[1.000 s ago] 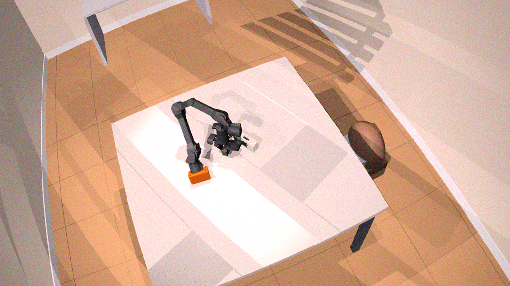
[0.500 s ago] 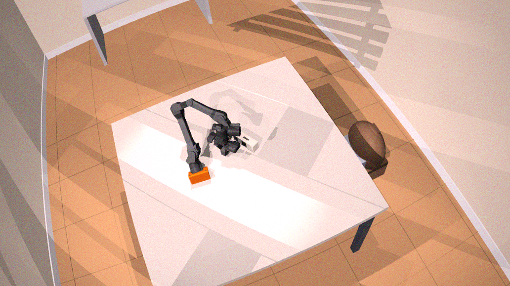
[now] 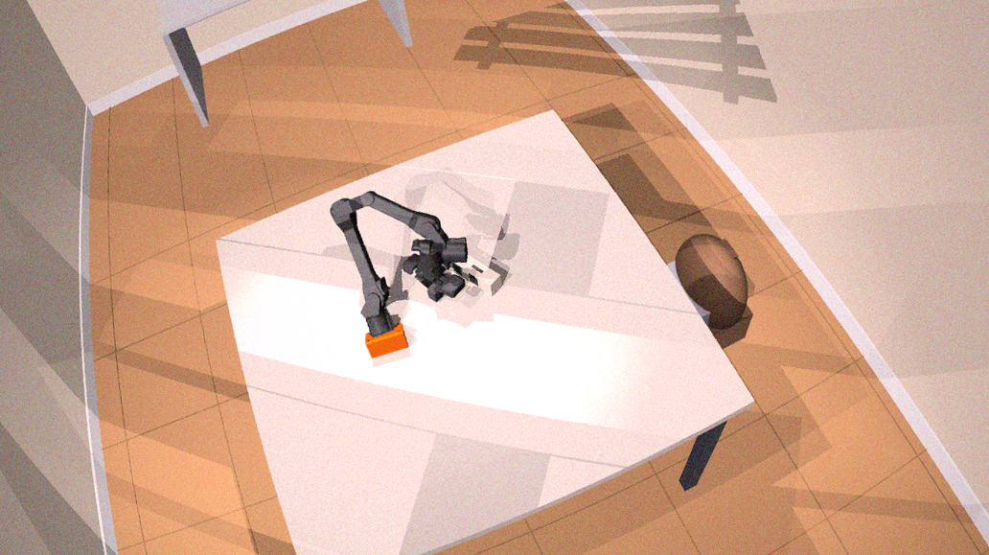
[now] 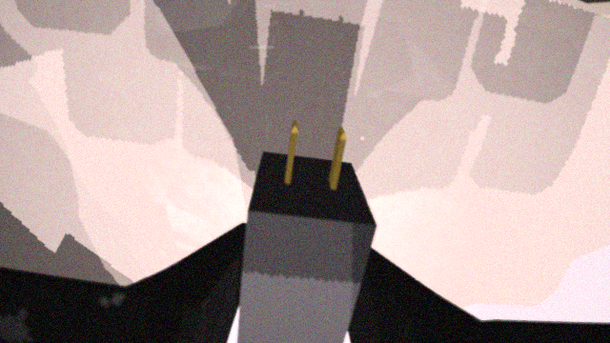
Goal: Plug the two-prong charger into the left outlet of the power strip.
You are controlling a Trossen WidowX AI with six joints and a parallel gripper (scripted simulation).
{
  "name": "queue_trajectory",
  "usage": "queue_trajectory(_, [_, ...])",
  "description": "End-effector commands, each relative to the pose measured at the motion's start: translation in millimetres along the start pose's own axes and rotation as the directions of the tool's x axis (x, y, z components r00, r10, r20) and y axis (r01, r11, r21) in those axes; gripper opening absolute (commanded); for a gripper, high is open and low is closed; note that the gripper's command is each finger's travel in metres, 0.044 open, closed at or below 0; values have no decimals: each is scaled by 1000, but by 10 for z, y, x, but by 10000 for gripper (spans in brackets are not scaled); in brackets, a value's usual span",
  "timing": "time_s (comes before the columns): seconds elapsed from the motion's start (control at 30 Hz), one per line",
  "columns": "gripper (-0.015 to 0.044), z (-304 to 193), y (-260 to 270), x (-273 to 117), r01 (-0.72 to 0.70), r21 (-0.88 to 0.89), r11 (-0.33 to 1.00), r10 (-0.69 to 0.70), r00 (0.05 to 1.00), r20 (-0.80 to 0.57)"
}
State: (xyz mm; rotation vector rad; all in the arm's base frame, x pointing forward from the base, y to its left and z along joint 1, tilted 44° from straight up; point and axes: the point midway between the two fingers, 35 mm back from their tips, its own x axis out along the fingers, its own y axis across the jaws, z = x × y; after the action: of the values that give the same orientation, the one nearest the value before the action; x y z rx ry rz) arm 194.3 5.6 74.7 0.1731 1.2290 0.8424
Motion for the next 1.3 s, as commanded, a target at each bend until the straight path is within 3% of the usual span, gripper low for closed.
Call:
queue_trajectory(0.0, [0, 78, -14, -11, 3, 11, 1000, -3, 1000, 5])
queue_trajectory(1.27, [0, 461, 20, 3, -5, 81, 997, 4, 1000, 5])
